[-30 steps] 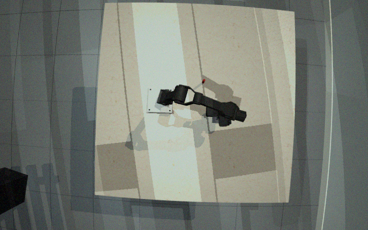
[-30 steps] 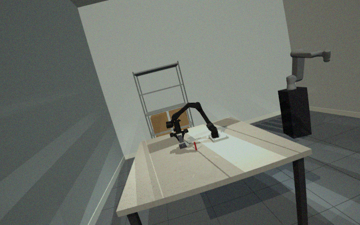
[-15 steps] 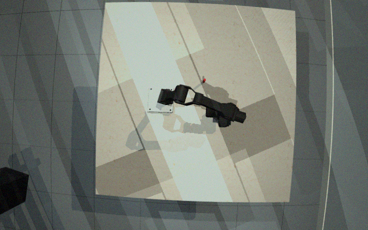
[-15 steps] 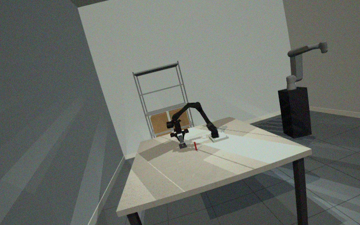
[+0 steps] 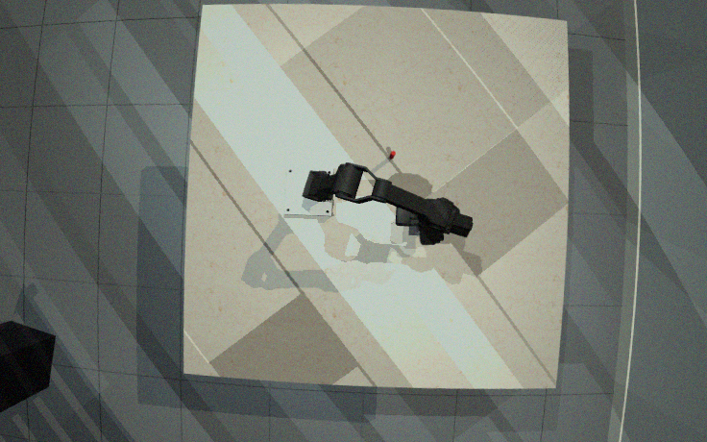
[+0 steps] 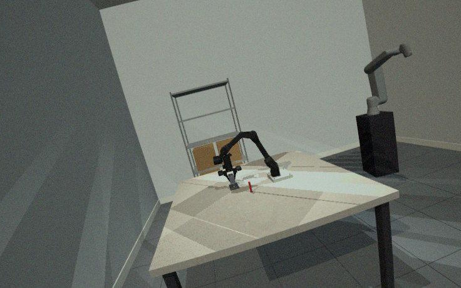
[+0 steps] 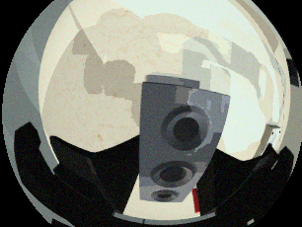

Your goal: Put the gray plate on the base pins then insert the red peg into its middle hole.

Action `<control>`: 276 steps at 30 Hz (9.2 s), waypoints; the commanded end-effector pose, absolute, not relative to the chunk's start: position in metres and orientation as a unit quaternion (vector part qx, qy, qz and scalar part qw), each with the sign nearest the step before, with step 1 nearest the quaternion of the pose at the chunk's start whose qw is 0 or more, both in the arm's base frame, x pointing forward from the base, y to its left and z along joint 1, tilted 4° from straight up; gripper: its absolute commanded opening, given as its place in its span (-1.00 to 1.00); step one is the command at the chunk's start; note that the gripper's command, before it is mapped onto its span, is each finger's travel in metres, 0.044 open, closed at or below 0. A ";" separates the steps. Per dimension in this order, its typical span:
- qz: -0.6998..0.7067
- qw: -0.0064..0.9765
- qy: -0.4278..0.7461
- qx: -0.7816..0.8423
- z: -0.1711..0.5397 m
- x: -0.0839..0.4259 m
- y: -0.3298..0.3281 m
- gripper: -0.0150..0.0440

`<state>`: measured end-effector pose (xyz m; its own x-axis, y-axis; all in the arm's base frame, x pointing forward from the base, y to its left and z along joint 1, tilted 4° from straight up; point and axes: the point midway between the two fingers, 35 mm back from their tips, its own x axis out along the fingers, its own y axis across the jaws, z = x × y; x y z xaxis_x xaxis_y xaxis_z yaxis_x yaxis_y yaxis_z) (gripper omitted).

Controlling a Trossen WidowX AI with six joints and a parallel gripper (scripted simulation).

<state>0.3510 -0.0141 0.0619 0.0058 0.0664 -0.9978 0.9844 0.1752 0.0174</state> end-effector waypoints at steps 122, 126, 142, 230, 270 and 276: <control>-0.283 0.622 0.651 0.330 0.077 0.213 0.160 1.00; -0.283 0.622 0.651 0.330 0.071 0.213 0.160 1.00; -0.283 0.622 0.651 0.330 0.059 0.212 0.160 0.38; -0.289 0.629 0.645 0.325 0.127 0.307 0.072 -0.49; -0.286 0.628 0.645 0.327 0.121 0.351 -0.016 -0.49; -0.286 0.628 0.645 0.327 0.121 0.351 -0.016 -0.49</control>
